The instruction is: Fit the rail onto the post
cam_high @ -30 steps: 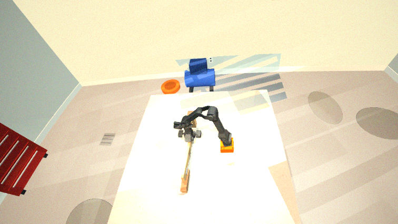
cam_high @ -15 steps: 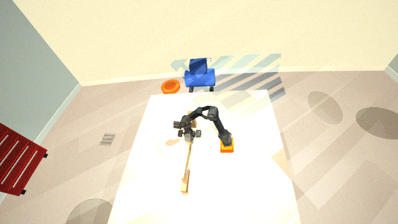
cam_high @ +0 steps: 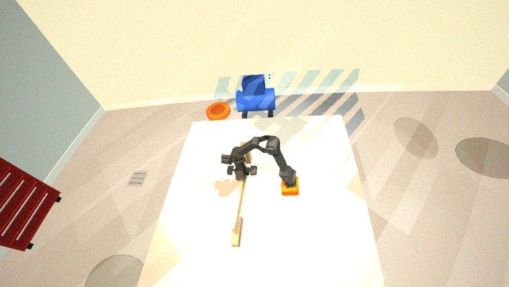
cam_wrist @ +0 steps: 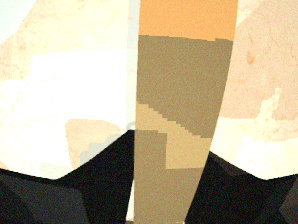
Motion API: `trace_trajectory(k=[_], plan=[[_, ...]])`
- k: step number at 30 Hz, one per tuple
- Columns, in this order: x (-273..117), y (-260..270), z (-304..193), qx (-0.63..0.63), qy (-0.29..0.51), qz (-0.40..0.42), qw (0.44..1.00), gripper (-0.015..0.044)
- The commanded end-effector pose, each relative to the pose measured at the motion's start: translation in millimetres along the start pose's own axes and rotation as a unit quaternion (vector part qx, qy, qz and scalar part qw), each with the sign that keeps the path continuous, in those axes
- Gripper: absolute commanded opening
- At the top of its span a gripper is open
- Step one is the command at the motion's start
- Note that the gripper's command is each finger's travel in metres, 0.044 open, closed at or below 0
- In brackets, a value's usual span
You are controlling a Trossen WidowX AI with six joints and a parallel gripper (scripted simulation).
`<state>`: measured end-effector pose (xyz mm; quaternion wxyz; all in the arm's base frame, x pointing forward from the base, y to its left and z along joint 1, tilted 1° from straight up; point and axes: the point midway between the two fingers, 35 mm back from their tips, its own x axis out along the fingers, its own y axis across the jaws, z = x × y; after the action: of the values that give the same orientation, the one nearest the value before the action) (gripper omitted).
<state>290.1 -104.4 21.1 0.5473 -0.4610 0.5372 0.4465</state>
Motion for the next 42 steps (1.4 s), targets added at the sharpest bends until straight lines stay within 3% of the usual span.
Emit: trace_trajectory(k=[1,42], plan=[[-5,-3,1,-0.001,-0.003,-0.005,1.0,0.0],[-26,-3,1,-0.001,-0.003,-0.005,1.0,0.0]])
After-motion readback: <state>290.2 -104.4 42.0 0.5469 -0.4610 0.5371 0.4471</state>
